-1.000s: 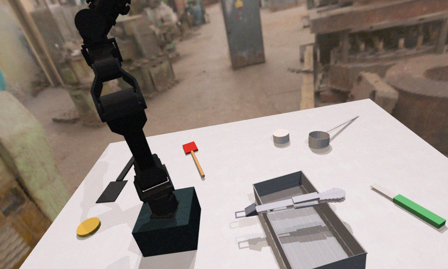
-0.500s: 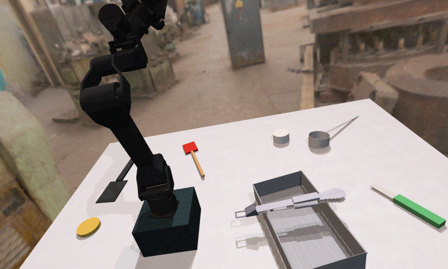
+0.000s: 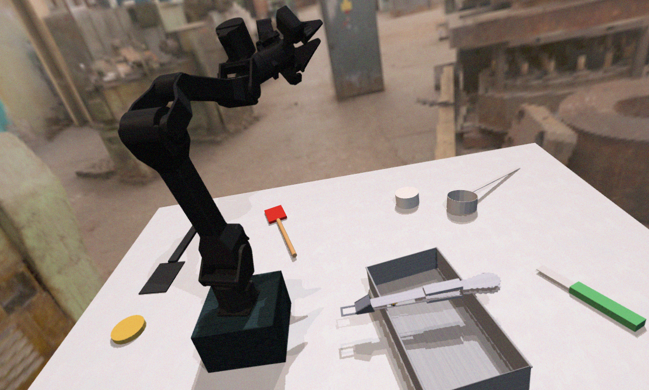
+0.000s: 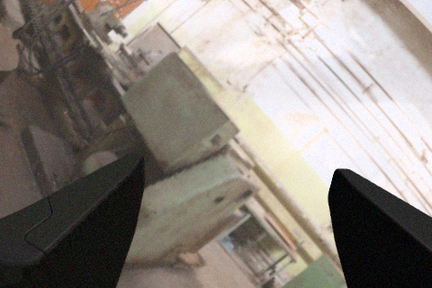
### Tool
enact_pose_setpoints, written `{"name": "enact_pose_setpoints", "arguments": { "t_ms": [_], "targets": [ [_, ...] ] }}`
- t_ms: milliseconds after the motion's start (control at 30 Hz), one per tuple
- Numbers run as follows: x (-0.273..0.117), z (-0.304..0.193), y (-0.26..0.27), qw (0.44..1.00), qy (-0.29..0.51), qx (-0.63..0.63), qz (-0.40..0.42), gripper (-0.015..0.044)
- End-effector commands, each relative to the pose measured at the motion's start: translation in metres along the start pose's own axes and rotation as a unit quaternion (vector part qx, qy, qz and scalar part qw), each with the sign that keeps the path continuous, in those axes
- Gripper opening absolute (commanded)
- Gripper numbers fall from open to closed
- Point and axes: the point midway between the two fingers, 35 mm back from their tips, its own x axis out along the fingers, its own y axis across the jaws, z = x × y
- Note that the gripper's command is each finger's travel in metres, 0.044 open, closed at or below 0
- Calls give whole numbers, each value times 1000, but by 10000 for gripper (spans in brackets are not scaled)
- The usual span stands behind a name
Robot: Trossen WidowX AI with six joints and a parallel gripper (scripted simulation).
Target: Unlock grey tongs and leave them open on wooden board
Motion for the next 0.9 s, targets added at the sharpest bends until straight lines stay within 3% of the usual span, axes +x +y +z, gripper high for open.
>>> {"name": "enact_pose_setpoints", "arguments": {
  "t_ms": [0, 233, 433, 633, 867],
  "targets": [
    [26, -63, 24, 996, 85, -13, 37, 260],
    [42, -179, 40, 966, 245, -16, 81, 260],
    [26, -280, 42, 910, 403, 14, 97, 260],
    [-19, -371, 32, 818, 565, 60, 84, 260],
    [-107, -451, 10, 651, 748, 122, 32, 260]
  ]
}}
